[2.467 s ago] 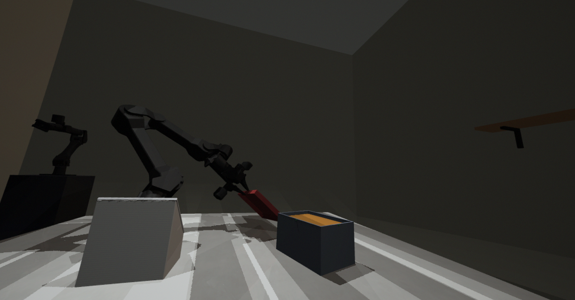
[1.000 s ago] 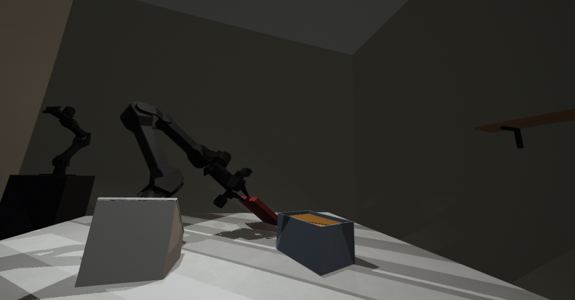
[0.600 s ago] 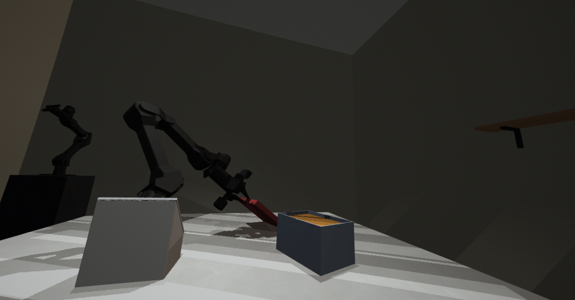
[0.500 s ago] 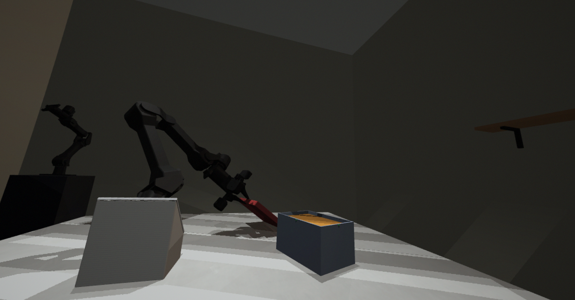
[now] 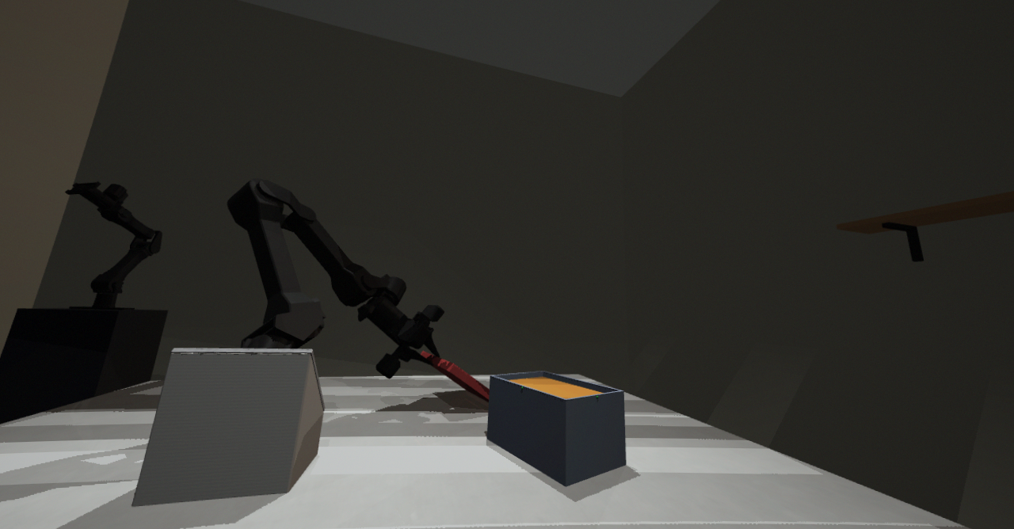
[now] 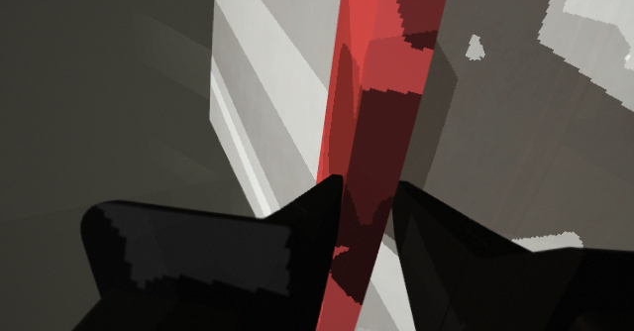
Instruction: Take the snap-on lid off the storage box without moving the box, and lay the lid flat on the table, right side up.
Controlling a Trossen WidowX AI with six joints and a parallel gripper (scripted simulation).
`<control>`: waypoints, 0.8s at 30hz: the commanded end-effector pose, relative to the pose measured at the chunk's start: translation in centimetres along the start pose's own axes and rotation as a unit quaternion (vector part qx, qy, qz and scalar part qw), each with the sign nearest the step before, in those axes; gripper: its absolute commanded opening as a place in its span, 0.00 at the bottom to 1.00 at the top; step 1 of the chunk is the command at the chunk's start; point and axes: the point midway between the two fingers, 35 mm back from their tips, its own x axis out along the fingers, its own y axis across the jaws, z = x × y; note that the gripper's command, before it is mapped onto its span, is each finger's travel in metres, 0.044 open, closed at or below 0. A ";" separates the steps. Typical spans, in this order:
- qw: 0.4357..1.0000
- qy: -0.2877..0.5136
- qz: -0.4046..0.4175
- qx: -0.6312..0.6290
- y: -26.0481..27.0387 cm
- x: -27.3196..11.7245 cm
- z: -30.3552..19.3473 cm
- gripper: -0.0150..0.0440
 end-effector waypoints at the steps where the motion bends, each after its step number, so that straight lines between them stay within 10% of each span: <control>1: 1.000 0.001 -0.014 -0.003 -1.1 0.3 0.1 0.25; 24: 1.000 0.001 -0.014 -0.003 -2.5 1.5 0.1 0.25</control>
